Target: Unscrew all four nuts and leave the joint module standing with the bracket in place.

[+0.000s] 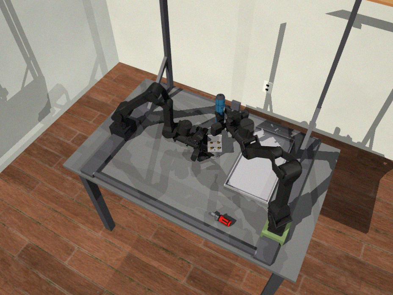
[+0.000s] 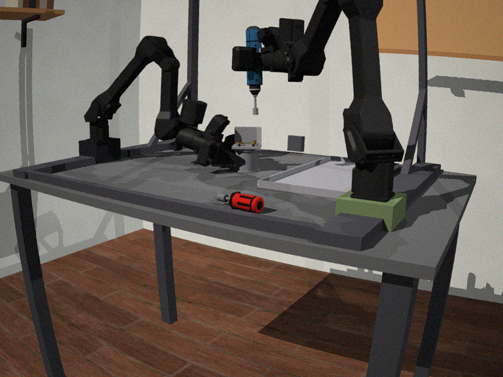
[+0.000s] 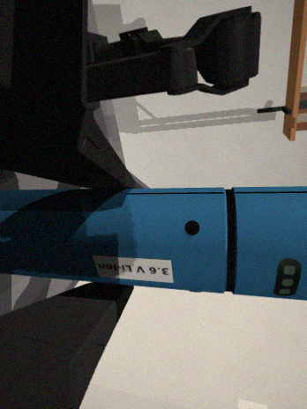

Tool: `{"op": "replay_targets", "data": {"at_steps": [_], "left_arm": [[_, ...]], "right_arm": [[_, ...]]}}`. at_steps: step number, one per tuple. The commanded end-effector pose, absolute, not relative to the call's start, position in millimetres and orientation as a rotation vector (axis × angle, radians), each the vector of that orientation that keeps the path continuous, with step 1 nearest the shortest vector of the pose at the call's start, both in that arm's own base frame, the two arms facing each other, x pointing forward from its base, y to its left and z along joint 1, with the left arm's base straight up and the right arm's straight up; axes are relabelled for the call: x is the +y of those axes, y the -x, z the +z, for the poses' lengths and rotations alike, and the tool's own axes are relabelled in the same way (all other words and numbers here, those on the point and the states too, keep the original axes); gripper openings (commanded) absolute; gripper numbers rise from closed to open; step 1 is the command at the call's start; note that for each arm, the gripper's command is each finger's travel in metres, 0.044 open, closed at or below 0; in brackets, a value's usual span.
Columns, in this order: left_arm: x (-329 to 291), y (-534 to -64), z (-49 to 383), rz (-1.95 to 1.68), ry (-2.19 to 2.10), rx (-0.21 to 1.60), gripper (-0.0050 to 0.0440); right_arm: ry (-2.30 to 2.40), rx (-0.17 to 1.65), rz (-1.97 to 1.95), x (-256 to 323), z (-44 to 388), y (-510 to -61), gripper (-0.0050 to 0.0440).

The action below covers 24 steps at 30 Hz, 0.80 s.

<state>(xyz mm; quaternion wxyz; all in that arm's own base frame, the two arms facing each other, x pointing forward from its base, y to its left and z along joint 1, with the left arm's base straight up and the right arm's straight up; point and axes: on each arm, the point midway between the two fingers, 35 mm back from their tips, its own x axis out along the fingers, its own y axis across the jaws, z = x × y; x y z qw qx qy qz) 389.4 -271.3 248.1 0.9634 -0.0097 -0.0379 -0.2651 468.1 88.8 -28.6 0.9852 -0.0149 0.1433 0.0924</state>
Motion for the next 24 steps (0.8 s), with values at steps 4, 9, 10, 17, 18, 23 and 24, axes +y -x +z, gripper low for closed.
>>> {"op": "replay_targets", "data": {"at_steps": [4, 9, 10, 17, 18, 23, 24], "left_arm": [[-267, -387, 283, -0.534, 0.050, -0.161, 0.0162], [-264, -395, 266, -0.536, 0.048, -0.146, 0.0162], [-263, -396, 258, -0.536, 0.045, -0.136, 0.0162], [-261, -403, 254, -0.537, 0.054, -0.168, 0.0162], [-259, -405, 250, -0.537, 0.056, -0.171, 0.0162], [-257, -411, 242, -0.537, 0.056, -0.175, 0.0162], [-256, -412, 240, -0.537, 0.056, -0.175, 0.0162]], "right_arm": [[0.024, 0.251, 0.187, 90, -14, -474, 0.0242], [0.024, 0.251, 0.187, 90, -14, -474, 0.0242], [0.024, 0.251, 0.187, 90, -14, -474, 0.0242], [0.024, 0.251, 0.187, 90, -14, -474, 0.0242], [0.024, 0.251, 0.187, 90, -14, -474, 0.0242], [0.024, 0.251, 0.187, 90, -14, -474, 0.0242], [0.024, 0.251, 0.187, 90, -14, -474, 0.0242]]}}
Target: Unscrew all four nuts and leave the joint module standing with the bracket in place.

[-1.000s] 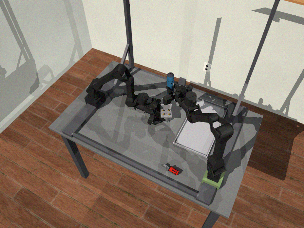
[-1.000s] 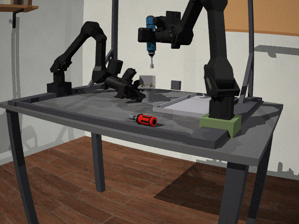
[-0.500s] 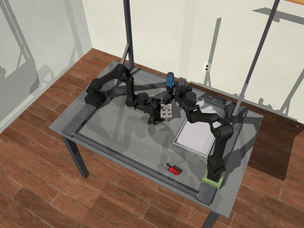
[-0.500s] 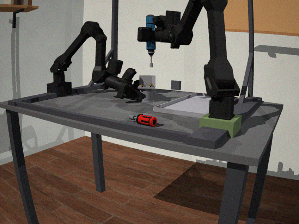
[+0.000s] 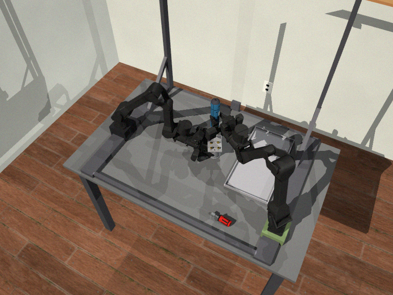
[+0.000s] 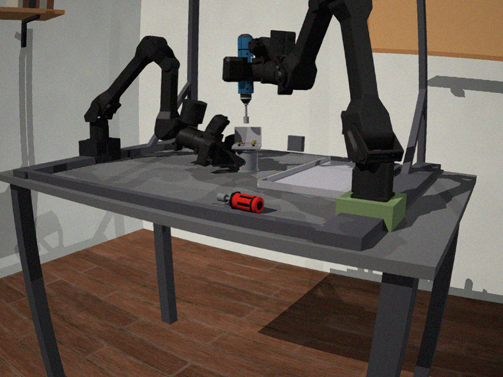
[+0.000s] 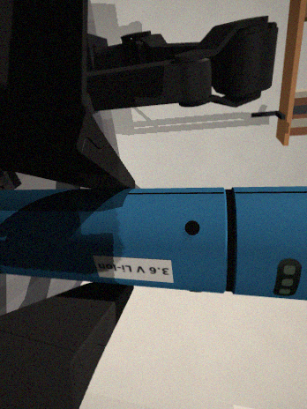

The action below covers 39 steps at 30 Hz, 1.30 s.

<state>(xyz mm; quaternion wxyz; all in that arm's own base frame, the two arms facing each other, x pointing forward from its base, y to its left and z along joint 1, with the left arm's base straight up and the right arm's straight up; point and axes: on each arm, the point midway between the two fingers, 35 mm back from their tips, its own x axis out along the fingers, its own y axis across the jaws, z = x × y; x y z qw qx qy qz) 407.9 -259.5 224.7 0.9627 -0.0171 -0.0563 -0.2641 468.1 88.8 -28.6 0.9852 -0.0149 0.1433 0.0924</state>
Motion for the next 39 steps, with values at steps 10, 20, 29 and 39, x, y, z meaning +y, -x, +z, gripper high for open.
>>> {"op": "replay_targets", "data": {"at_steps": [10, 20, 29, 39], "left_arm": [[-253, -418, 230, -0.538, 0.063, -0.203, 0.0162], [-253, -415, 236, -0.540, 0.067, -0.216, 0.0162], [-258, -419, 219, -0.540, 0.063, -0.203, 0.0162], [-257, -419, 228, -0.538, 0.070, -0.227, 0.0162]], "right_arm": [[0.024, 0.251, 0.187, 90, -14, -474, 0.0242], [0.024, 0.251, 0.187, 90, -14, -474, 0.0242], [0.024, 0.251, 0.187, 90, -14, -474, 0.0242], [0.024, 0.251, 0.187, 90, -14, -474, 0.0242]]}}
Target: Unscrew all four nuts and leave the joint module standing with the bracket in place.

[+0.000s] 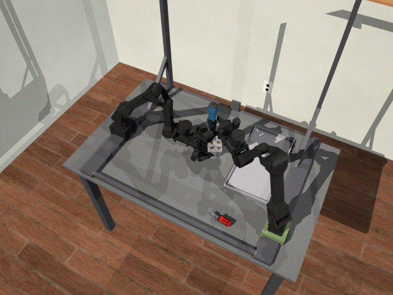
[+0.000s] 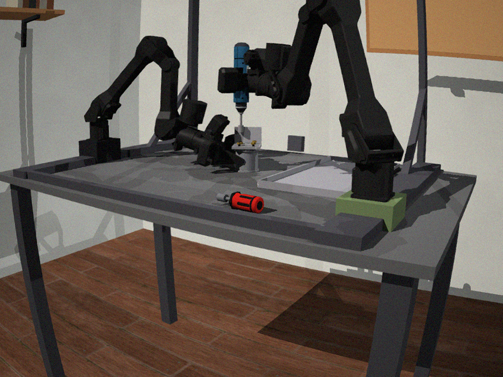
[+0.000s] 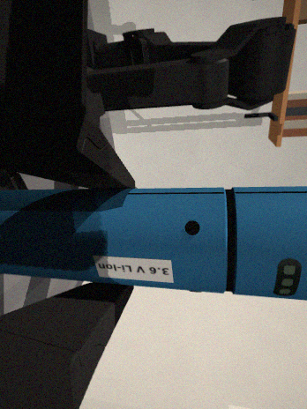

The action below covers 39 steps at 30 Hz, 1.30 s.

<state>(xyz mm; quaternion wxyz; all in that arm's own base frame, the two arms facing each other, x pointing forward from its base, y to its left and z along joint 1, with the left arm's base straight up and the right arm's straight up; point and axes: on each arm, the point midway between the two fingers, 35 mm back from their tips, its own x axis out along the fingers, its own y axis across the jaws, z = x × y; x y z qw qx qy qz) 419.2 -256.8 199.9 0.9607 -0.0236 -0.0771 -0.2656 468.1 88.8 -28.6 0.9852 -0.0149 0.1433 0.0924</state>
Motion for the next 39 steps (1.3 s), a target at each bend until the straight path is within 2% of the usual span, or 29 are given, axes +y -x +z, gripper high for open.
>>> {"op": "replay_targets", "data": {"at_steps": [1, 12, 17, 31, 39], "left_arm": [[-257, -420, 228, -0.538, 0.070, -0.227, 0.0162], [-257, -420, 228, -0.538, 0.070, -0.227, 0.0162], [-254, -420, 196, -0.538, 0.060, -0.192, 0.0162], [-256, -420, 216, -0.536, 0.064, -0.218, 0.0162], [-257, -419, 202, -0.536, 0.055, -0.190, 0.0162]], "right_arm": [[0.024, 0.251, 0.187, 90, -14, -474, 0.0242], [0.024, 0.251, 0.187, 90, -14, -474, 0.0242], [0.024, 0.251, 0.187, 90, -14, -474, 0.0242], [0.024, 0.251, 0.187, 90, -14, -474, 0.0242], [0.024, 0.251, 0.187, 90, -14, -474, 0.0242]]}}
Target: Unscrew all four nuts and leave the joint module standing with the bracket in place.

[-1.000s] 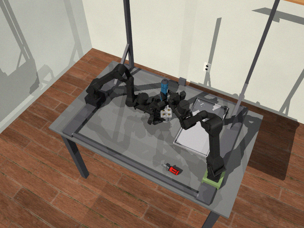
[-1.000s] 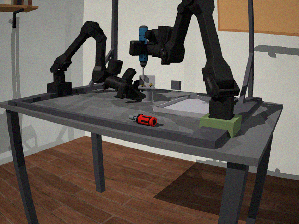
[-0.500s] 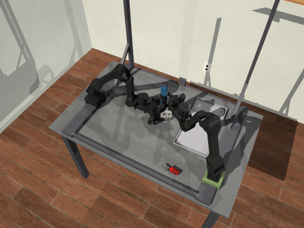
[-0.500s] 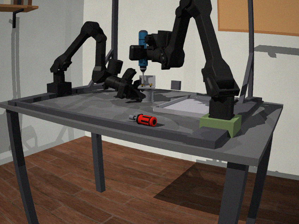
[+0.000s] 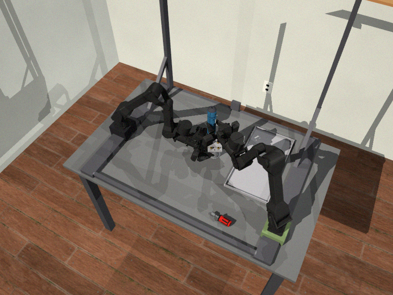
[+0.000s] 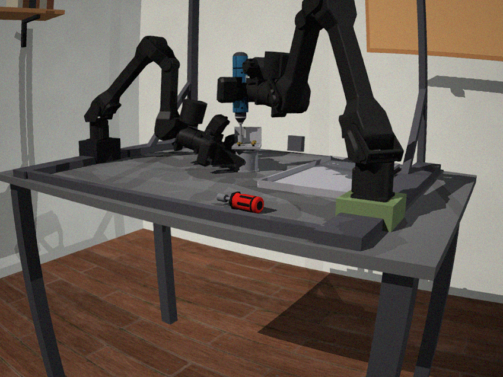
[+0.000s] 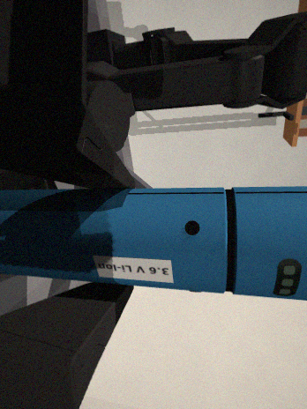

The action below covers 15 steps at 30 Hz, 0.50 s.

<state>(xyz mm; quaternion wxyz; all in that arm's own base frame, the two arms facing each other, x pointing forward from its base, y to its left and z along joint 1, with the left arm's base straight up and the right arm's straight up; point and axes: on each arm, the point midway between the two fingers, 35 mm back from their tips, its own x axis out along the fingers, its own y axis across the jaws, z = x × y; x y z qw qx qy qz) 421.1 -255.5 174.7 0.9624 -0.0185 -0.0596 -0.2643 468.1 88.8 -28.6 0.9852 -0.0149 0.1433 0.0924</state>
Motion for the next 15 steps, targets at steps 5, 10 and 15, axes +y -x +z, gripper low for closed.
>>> {"op": "replay_targets", "data": {"at_steps": [5, 10, 15], "left_arm": [[-256, -419, 183, -0.535, 0.048, -0.166, 0.0162], [-257, -419, 180, -0.535, 0.050, -0.172, 0.0162], [-257, -419, 180, -0.535, 0.050, -0.172, 0.0162]], "right_arm": [[0.024, 0.251, 0.187, 90, -14, -474, 0.0242], [0.024, 0.251, 0.187, 90, -14, -474, 0.0242], [0.024, 0.251, 0.187, 90, -14, -474, 0.0242]]}}
